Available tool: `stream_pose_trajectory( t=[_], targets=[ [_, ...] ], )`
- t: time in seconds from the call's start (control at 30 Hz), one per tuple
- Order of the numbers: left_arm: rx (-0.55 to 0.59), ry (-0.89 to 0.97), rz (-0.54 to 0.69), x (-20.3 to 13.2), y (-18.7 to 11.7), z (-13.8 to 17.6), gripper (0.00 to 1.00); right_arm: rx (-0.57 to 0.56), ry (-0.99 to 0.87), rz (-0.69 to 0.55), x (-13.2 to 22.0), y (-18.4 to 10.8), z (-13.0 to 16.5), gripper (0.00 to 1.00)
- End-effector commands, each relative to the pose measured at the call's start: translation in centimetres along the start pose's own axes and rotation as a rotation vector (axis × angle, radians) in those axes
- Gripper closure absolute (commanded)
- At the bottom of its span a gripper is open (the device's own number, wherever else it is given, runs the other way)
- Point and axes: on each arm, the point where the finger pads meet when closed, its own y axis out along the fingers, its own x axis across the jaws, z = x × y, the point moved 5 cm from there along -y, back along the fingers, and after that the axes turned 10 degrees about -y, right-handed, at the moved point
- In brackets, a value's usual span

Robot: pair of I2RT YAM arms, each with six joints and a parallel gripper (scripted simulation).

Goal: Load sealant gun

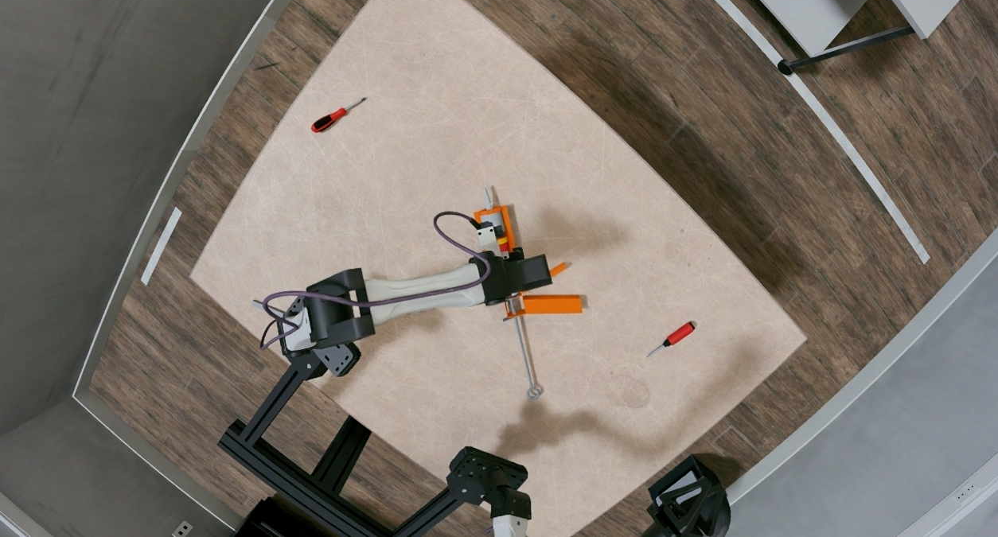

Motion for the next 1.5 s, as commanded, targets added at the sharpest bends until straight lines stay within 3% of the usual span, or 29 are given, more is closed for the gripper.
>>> stream_pose_trajectory(
  t=[0.0,1.07,1.2,1.47],
  targets=[
    [0.003,0.011,-0.032,0.9,0.2,0.2,0.28,-0.059,0.004,-0.012,0.2,-0.2,-2.0,0.49],
    [0.008,-0.001,-0.019,0.5,0.8,-0.4,0.28,-0.057,0.004,-0.012,0.2,-0.2,-1.9,0.49],
    [0.034,0.014,0.107,-1.5,-2.5,-2.3,0.28,-0.046,0.005,-0.011,0.2,0.0,-1.5,0.49],
    [0.067,0.09,0.22,-2.2,-4.9,-4.6,0.28,-0.053,0.005,-0.002,0.0,-0.7,-1.5,0.49]
  ],
)
